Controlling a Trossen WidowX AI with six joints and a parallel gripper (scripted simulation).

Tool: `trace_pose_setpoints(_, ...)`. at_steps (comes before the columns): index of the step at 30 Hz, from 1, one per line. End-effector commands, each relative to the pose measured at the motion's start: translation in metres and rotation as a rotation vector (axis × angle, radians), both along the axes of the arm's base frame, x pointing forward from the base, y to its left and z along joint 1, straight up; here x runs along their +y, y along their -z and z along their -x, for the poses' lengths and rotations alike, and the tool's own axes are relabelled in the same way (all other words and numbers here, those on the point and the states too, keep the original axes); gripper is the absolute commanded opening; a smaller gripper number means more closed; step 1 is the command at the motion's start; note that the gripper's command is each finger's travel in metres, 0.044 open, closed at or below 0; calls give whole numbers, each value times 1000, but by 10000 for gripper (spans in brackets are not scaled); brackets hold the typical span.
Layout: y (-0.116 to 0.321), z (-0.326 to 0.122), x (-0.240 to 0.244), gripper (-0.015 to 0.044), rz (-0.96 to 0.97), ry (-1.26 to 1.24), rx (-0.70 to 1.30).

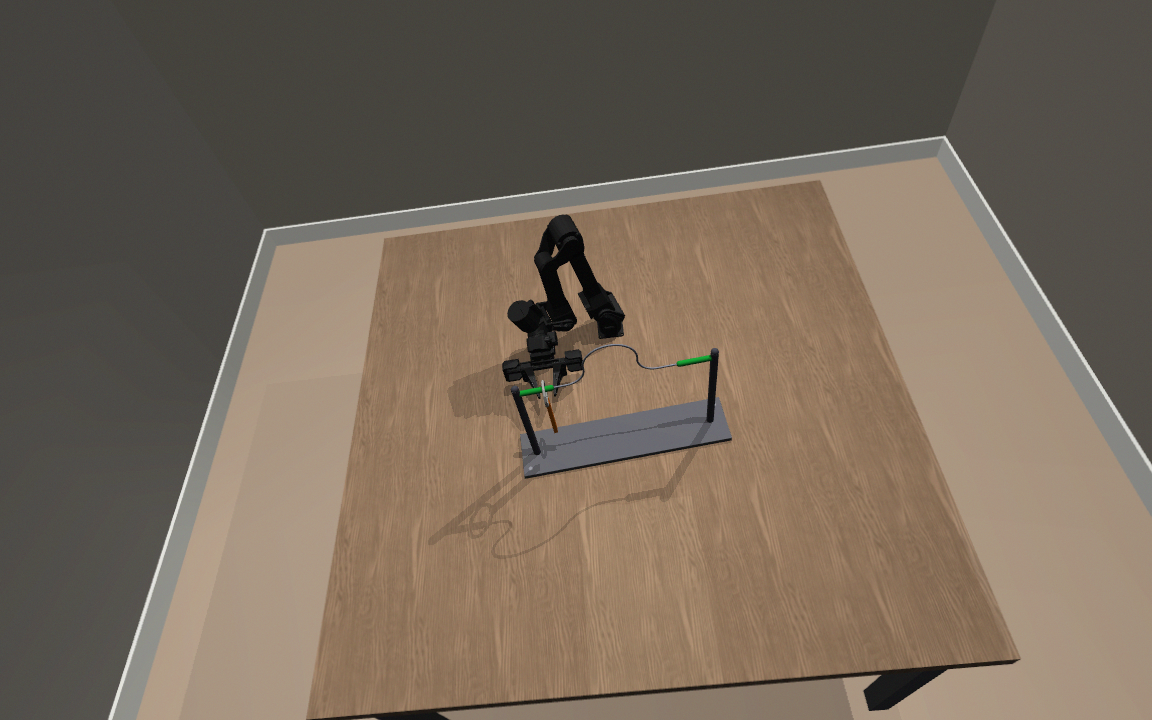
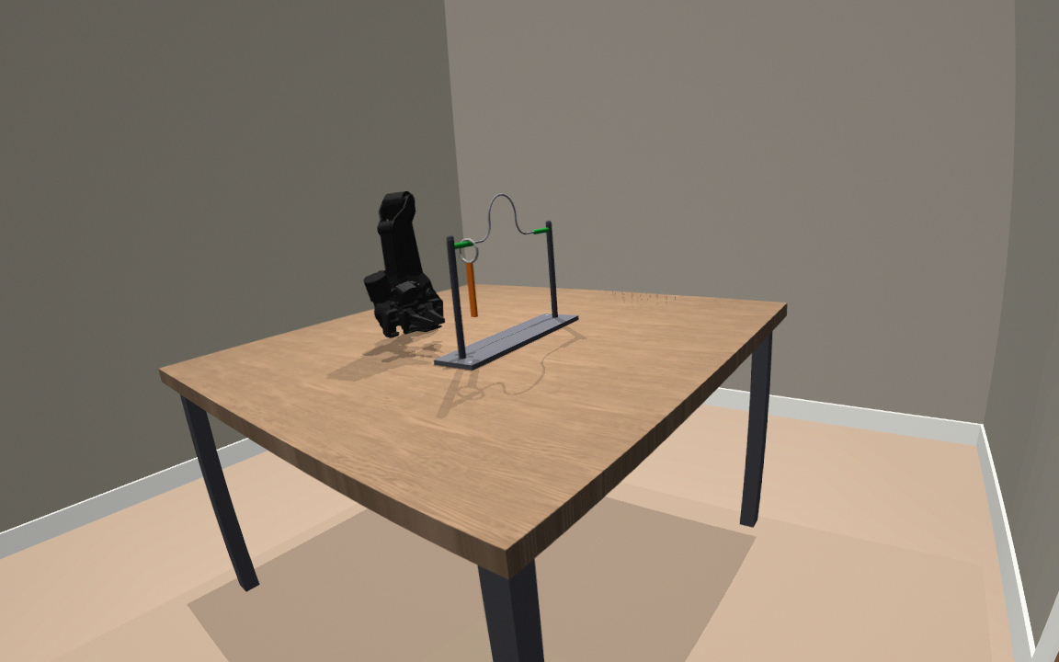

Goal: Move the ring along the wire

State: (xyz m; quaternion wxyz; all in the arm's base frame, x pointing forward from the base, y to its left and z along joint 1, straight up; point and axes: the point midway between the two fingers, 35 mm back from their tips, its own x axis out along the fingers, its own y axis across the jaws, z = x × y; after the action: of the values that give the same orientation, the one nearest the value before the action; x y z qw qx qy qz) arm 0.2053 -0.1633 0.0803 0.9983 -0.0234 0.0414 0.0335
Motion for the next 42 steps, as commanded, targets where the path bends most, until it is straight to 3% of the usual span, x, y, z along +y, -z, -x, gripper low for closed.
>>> trace_pose_setpoints(1, 2, -1, 7, 160, -31, -16, 2)
trace_pose_setpoints(17, -44, -51, 15, 160, -30, -16, -2)
trace_pose_setpoints(42, -45, -82, 12, 160, -29, -16, -2)
